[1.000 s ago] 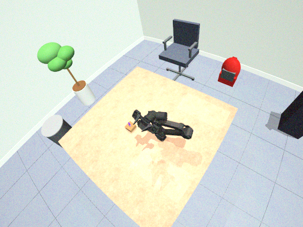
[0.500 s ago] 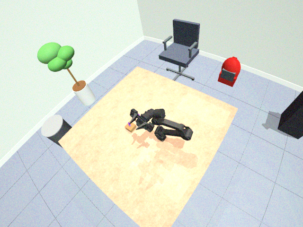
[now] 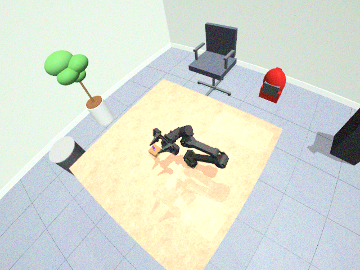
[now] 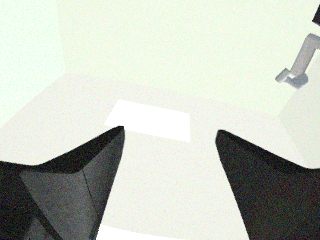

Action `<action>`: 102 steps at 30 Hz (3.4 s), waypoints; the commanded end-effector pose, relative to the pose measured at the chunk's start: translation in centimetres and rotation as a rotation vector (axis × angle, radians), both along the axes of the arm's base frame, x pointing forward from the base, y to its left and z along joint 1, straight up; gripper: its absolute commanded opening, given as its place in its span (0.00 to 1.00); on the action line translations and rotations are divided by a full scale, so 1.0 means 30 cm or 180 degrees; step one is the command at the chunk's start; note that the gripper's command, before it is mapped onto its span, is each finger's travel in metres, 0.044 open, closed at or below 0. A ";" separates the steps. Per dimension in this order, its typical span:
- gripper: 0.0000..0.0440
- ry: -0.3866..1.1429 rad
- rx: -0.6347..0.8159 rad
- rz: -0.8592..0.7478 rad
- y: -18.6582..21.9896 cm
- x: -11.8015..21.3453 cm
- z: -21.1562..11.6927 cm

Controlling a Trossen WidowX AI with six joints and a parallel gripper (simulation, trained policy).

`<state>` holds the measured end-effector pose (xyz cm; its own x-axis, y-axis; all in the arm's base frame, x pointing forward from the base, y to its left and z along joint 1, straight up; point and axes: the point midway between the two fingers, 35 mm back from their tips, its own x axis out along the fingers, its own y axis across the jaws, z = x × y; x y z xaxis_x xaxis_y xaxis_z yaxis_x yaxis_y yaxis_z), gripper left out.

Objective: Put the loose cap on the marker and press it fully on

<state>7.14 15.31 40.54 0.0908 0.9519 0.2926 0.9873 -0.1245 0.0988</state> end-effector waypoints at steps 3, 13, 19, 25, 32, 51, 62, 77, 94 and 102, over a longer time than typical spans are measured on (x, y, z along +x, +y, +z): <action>0.73 0.0119 -0.0108 -0.0062 0.001 0.022 0.000; 0.76 0.0375 -0.0256 -0.0167 -0.001 0.064 -0.014; 0.76 0.0534 -0.0334 -0.0226 -0.004 0.088 -0.025; 0.75 0.0694 -0.0404 -0.0283 -0.008 0.111 -0.037; 0.76 0.0878 -0.0478 -0.0348 -0.014 0.136 -0.053; 0.76 0.1371 -0.0644 -0.0526 -0.035 0.197 -0.103; 0.75 0.1651 -0.0725 -0.0636 -0.051 0.230 -0.137; 0.75 0.2024 -0.0835 -0.0802 -0.077 0.275 -0.188; 0.75 0.2518 -0.0948 -0.0996 -0.114 0.326 -0.253; 0.75 0.2868 -0.0962 -0.1076 -0.132 0.347 -0.285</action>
